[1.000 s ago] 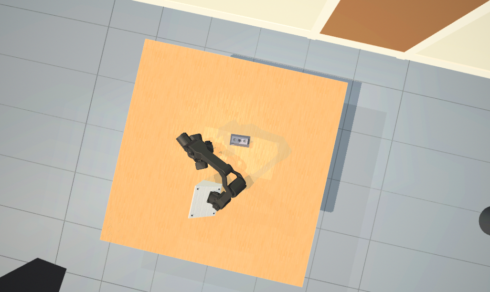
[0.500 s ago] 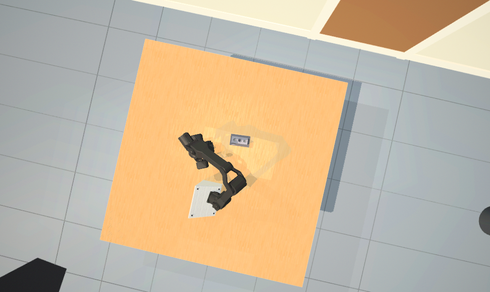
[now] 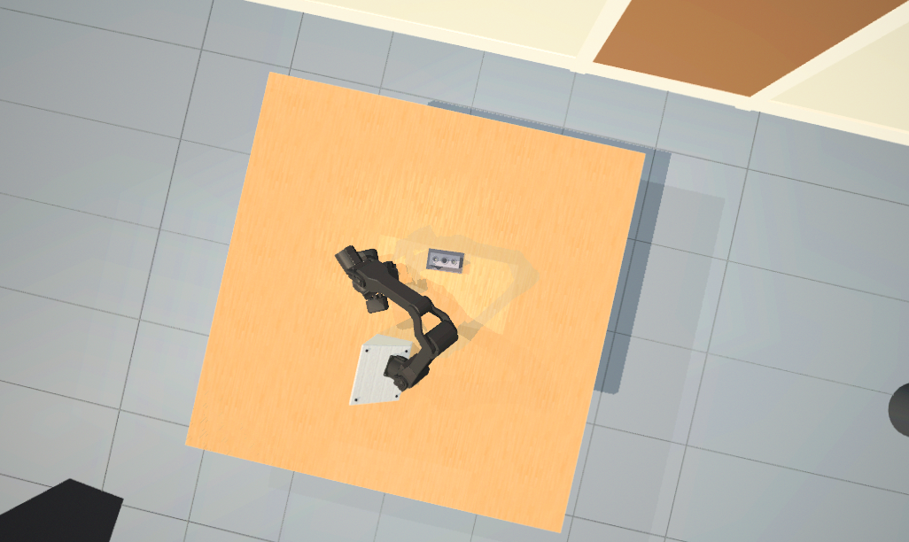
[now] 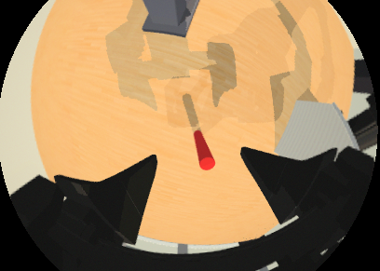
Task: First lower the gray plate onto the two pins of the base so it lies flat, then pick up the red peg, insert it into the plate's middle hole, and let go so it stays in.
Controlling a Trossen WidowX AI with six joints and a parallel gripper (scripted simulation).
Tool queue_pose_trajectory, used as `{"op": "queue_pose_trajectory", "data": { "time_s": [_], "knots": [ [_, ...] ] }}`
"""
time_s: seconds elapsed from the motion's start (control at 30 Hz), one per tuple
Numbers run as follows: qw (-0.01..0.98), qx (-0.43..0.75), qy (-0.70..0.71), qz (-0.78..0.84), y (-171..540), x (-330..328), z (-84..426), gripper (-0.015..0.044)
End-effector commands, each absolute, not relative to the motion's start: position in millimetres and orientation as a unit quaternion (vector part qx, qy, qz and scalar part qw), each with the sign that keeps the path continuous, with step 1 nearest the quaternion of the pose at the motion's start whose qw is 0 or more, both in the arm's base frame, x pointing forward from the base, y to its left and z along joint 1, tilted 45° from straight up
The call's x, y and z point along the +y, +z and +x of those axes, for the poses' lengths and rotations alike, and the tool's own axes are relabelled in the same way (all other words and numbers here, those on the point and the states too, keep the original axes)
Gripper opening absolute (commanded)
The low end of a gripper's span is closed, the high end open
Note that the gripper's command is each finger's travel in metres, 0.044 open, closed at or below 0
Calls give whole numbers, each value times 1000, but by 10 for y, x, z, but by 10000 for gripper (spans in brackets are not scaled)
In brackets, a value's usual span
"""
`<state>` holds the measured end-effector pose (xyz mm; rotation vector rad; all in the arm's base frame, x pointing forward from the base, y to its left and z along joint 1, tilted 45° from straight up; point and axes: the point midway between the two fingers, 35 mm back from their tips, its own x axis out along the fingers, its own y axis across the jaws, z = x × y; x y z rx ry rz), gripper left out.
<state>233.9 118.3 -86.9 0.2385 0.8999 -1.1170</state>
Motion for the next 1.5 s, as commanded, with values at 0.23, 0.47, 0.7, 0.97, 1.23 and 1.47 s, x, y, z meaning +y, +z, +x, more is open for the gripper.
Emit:
{"op": "queue_pose_trajectory", "data": {
  "time_s": [0.23, 0.47, 0.7, 0.97, 1.23, 1.47],
  "knots": [
    [746, 412, -514, 101, -1020, 1016, 2335, 440],
    [746, 411, -514, 101, -1036, 998, 2336, 335],
    [746, 411, -514, 101, -1036, 998, 2336, 151],
    [746, 411, -514, 101, -1036, 998, 2336, 20],
    [746, 412, -514, 101, -1018, 1022, 2337, 0],
    [746, 413, -513, 102, -895, 1170, 2334, 0]
  ]
}}
